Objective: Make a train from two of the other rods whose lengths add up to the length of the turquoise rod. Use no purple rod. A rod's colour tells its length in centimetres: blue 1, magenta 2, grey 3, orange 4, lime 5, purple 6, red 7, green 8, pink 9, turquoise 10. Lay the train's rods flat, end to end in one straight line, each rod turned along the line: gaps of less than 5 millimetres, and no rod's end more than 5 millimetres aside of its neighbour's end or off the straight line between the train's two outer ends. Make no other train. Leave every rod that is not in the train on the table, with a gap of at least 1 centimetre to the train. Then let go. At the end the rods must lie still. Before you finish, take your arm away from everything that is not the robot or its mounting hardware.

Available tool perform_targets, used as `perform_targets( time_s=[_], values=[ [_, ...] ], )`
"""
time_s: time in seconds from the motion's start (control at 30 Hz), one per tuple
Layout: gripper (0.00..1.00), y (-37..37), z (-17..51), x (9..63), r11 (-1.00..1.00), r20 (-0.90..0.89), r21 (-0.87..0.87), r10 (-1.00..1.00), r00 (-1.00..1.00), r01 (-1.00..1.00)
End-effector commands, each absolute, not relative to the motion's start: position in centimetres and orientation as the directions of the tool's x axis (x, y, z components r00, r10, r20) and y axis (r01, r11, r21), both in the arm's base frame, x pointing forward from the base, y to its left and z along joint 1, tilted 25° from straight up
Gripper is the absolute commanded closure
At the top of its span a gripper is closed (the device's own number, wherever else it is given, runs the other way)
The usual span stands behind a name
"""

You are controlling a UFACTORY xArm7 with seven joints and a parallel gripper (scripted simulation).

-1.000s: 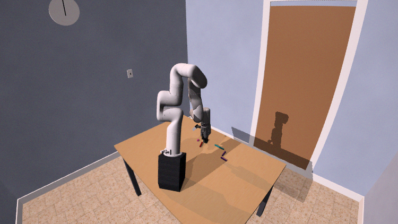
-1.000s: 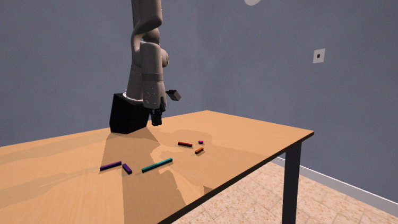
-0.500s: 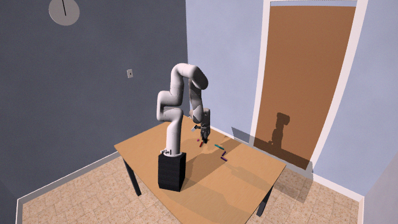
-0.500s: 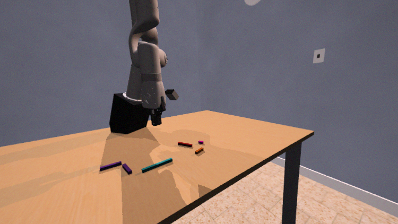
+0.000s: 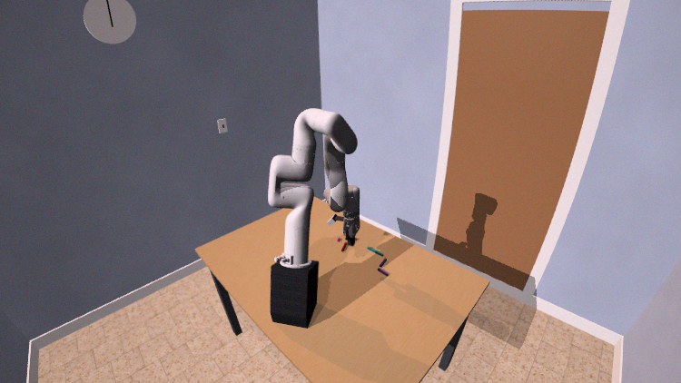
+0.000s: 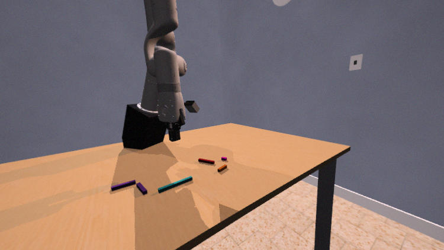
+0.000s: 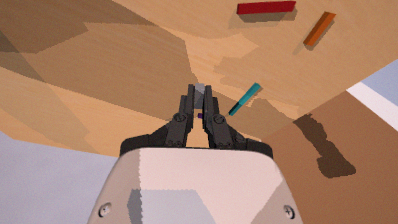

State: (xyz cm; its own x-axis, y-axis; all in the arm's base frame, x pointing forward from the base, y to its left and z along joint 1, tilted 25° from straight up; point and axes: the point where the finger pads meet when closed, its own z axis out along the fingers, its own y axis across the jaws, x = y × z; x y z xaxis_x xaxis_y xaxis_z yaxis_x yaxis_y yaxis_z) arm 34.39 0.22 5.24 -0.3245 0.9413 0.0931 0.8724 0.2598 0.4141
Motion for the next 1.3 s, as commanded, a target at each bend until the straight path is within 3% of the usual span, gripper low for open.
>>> perform_targets(
  time_s=[0.0, 1.27],
  values=[
    [0.96, 0.3, 4.7, 34.7, 0.259, 0.094, 0.419, 0.941, -0.325, 0.87],
    [0.96, 1.9, -1.8, 37.4, 0.259, 0.094, 0.419, 0.941, -0.325, 0.87]
  ],
)
